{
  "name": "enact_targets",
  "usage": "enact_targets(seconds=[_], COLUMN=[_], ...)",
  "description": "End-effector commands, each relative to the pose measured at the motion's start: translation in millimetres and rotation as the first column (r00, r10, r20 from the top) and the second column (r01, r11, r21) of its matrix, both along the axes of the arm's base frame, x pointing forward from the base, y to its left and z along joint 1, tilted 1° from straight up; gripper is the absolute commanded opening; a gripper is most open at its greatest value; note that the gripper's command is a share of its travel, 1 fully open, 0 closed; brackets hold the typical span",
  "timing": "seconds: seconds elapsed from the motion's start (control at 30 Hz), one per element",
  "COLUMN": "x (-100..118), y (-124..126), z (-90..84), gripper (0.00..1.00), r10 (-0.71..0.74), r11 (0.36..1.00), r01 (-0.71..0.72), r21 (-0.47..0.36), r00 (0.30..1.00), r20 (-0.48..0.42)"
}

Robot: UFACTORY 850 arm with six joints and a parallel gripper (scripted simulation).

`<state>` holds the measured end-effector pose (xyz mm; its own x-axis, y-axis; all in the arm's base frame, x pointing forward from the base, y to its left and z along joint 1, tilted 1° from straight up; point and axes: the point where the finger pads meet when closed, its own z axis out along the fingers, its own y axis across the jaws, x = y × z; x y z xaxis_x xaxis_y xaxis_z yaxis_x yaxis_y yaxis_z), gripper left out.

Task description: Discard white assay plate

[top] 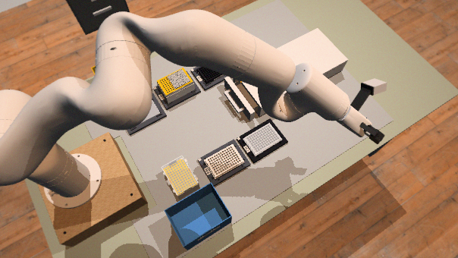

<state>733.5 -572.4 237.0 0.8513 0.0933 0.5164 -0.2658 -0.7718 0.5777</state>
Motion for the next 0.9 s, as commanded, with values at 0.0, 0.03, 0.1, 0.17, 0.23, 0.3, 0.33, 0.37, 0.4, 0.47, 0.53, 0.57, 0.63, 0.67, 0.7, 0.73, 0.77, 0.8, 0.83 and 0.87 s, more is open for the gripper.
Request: enact_targets(seconds=[0.0, 0.03, 0.1, 0.17, 0.23, 0.3, 0.33, 0.37, 0.4, 0.47, 0.53, 0.57, 0.63, 0.67, 0.7, 0.73, 0.77, 0.8, 0.83, 0.87], x=[1, 1, 1, 1, 1, 1, 1, 1, 1, 1, 1, 0, -2, -3, -4, -4, -5, -6, -8, -9], y=[0, 0, 0, 0, 0, 0, 0, 0, 0, 0, 0, 5, 14, 19, 24, 24, 28, 33, 38, 43], z=[2.0, 2.0, 2.0, 2.0, 2.0, 2.0, 2.0, 2.0, 2.0, 2.0, 2.0, 1.5, 0.5, 0.1, -0.4, -0.4, -1.2, -2.0, -2.9, -3.7], gripper=[1.00, 1.00, 1.00, 1.00, 1.00, 1.00, 1.00, 1.00, 1.00, 1.00, 1.00, 1.00, 1.00, 1.00, 1.00, 1.00, 1.00, 1.00, 1.00, 1.00], r10=[0.000, 0.000, 0.000, 0.000, 0.000, 0.000, 0.000, 0.000, 0.000, 0.000, 0.000, -0.007, -0.008, -0.008, -0.008, -0.008, -0.014, -0.015, -0.015, -0.015], r11=[1.000, 1.000, 1.000, 1.000, 1.000, 1.000, 1.000, 1.000, 1.000, 1.000, 1.000, 1.000, 0.999, 0.999, 0.999, 0.999, 0.998, 0.998, 0.998, 0.998], r01=[0.000, 0.000, 0.000, 0.000, 0.000, 0.000, 0.000, 0.000, 0.000, 0.000, 0.000, 0.008, 0.009, 0.009, 0.009, 0.009, 0.016, 0.018, 0.018, 0.018], r21=[-0.002, -0.002, -0.002, -0.002, -0.002, -0.002, -0.002, -0.002, -0.002, -0.002, -0.002, 0.027, 0.032, 0.032, 0.032, 0.032, 0.060, 0.068, 0.068, 0.068], r00=[1.000, 1.000, 1.000, 1.000, 1.000, 1.000, 1.000, 1.000, 1.000, 1.000, 1.000, 1.000, 1.000, 1.000, 1.000, 1.000, 0.999, 0.999, 0.999, 0.999], r20=[0.002, 0.002, 0.002, 0.002, 0.002, 0.002, 0.002, 0.002, 0.002, 0.002, 0.002, -0.012, -0.015, -0.015, -0.015, -0.015, -0.032, -0.036, -0.036, -0.036])
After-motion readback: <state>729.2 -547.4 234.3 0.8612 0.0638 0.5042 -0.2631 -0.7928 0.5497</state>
